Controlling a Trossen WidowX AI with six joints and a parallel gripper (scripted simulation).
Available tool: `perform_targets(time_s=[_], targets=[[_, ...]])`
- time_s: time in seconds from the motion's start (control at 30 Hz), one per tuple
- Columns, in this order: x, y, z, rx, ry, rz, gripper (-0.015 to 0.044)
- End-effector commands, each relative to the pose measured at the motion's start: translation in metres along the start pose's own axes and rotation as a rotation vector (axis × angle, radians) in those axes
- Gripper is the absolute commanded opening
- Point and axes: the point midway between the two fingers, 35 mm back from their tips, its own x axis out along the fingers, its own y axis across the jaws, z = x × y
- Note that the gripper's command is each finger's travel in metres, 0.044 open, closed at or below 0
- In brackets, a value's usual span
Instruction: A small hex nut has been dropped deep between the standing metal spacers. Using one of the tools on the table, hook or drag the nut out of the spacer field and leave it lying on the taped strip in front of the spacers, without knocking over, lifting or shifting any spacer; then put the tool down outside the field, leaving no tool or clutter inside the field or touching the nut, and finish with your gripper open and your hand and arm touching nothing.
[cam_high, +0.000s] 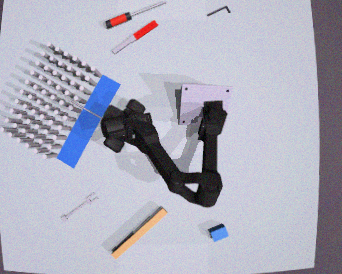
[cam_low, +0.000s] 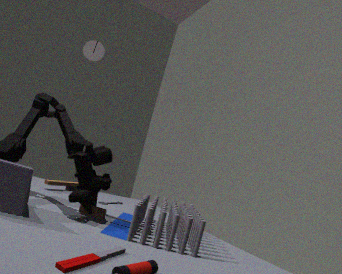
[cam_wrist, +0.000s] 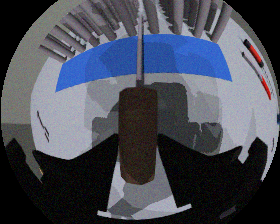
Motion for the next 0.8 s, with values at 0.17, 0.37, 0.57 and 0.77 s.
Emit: perform_targets(time_s=[0.17,0.37,0.57,0.77], targets=[[-0.002,-0.002,-0.006,0.008,-0.002,-0.004,0.0000],[-0.003,-0.002,-0.009,0.008,-0.002,-0.004,0.0000],[-0.004,-0.002,-0.012,0.008,-0.002,-0.003,0.0000],[-0.005,-0.002,-0.015,0.008,-0.002,-0.003,0.0000]])
